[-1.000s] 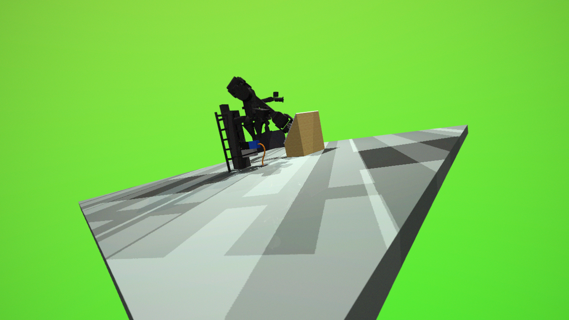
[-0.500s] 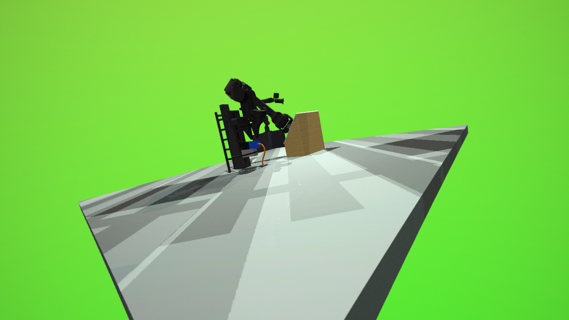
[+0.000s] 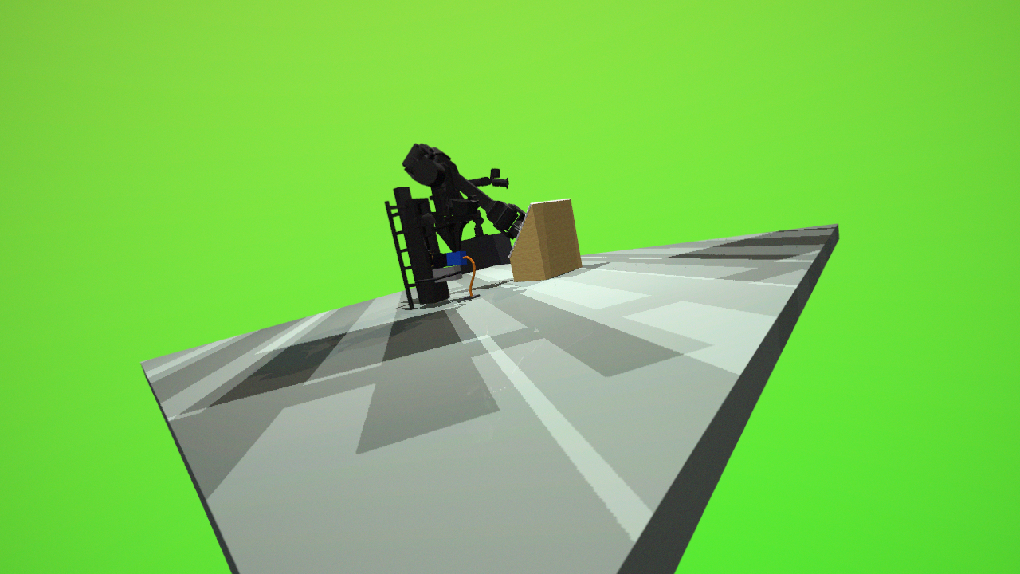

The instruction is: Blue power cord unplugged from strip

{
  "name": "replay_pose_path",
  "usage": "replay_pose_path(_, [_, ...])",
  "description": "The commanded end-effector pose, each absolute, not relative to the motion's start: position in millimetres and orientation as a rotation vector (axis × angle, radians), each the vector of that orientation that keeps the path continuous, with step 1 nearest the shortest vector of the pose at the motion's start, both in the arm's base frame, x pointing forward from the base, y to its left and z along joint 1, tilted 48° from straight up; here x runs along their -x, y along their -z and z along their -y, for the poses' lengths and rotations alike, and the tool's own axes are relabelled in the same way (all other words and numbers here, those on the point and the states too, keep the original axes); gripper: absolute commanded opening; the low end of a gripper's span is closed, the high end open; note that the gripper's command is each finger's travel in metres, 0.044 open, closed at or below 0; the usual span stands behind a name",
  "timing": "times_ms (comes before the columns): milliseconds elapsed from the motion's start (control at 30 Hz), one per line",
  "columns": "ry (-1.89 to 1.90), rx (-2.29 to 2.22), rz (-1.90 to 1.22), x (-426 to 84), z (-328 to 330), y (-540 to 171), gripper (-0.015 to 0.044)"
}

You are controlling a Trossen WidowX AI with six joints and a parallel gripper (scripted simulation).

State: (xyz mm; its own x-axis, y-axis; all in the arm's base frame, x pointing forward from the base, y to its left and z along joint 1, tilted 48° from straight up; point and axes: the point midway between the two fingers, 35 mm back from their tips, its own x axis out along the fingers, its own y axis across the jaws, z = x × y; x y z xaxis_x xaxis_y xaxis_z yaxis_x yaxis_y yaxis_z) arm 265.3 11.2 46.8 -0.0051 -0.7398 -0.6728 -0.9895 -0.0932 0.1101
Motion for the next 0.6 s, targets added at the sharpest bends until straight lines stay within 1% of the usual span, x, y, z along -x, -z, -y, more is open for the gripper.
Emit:
replay_pose_path(0, [-0.842, 1.875, -1.789, -265, -10, -47, 0.0015])
replay_pose_path(100, [-0.842, 1.875, -1.789, -265, -10, -47, 0.0])
replay_pose_path(567, [-0.846, 1.875, -1.785, -264, -24, -33, 0.0])
